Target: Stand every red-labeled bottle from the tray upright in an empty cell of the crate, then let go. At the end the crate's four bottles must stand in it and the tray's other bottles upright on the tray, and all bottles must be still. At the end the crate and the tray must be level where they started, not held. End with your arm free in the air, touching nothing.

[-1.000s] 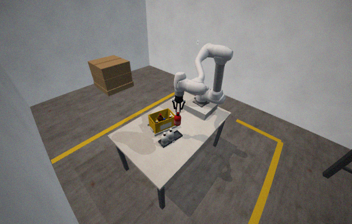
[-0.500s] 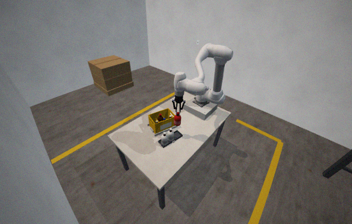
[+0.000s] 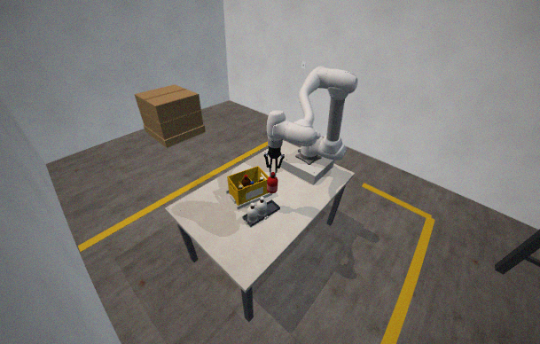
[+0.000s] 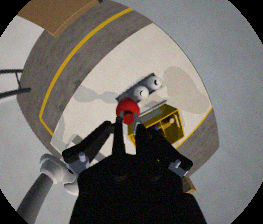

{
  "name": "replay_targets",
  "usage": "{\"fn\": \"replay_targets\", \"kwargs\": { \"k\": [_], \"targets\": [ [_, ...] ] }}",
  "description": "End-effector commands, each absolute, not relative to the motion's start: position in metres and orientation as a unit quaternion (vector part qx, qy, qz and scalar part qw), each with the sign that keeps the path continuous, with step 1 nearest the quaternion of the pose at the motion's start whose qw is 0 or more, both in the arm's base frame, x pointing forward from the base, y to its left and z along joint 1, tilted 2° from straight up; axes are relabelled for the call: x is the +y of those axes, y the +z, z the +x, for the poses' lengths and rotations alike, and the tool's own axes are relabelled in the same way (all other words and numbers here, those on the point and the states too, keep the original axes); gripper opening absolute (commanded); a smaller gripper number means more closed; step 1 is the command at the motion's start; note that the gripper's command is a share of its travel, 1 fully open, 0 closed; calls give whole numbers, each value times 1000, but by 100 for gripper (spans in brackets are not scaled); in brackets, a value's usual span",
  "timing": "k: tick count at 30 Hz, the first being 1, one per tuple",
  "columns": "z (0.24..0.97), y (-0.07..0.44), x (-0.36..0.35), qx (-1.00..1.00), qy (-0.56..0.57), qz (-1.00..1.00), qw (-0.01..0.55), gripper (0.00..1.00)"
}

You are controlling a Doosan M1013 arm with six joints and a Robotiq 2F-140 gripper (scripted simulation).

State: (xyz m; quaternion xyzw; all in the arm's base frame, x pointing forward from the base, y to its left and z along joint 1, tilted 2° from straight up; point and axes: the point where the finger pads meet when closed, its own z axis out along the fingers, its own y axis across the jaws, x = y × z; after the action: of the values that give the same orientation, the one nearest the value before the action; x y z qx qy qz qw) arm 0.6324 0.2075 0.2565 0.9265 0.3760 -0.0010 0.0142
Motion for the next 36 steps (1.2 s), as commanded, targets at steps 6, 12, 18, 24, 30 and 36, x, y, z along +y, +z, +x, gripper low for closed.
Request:
{"fn": "replay_targets", "kwargs": {
  "k": [6,12,18,24,30,36],
  "targets": [
    [632,257,208,376,-1,926,14,0],
    [632,257,207,376,-1,926,14,0],
    [632,257,207,376,-1,926,14,0],
    [632,257,206,376,-1,926,14,0],
    [631,257,203,376,-1,926,14,0],
    [631,257,201,376,-1,926,14,0]
  ]
}}
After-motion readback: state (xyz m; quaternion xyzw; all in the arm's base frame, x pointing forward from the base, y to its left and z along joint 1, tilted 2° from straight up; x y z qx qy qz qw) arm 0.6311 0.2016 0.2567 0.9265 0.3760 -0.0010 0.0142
